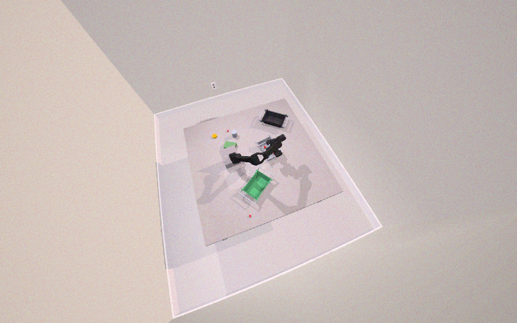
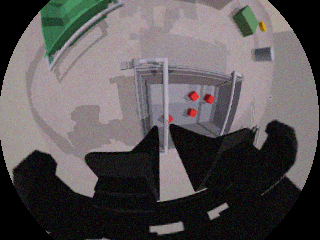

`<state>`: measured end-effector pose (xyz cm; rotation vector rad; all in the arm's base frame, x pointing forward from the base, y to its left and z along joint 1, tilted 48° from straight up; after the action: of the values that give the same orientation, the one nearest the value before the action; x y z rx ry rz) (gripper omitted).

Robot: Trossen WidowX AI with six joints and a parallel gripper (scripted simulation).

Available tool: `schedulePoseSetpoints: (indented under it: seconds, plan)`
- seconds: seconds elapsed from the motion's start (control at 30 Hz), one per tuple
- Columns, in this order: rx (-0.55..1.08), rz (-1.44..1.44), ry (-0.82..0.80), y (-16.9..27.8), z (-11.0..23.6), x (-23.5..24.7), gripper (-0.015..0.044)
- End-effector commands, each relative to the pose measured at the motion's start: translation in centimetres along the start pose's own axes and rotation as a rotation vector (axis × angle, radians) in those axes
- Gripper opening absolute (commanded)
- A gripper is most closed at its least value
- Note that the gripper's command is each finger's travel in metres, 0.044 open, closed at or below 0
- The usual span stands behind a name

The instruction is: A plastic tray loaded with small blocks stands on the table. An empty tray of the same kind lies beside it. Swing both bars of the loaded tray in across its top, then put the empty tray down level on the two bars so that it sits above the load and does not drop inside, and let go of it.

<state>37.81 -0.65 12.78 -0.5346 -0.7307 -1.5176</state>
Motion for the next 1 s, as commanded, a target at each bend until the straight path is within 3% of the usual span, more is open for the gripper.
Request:
schedulePoseSetpoints:
  seconds: [0.0,0.07,0.97]
  plan:
    - [0.000,0.000,-0.001,0.00,-0.02,-0.01,0.0029]
    - [0.000,0.000,-0.001,0.00,-0.02,-0.01,0.0000]
    - [0.000,0.000,0.000,0.00,0.00,0.00,0.0000]
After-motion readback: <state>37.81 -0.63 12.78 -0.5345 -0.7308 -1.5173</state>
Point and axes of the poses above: the point midway between the two fingers, 35 mm back from their tips, its own z axis back along the fingers, its own x axis across the jaws, y = z × x, the point moved 6 cm from there along z, back along the fingers, and after that the axes turned 13 degrees about -z, right-handed, at the moved point
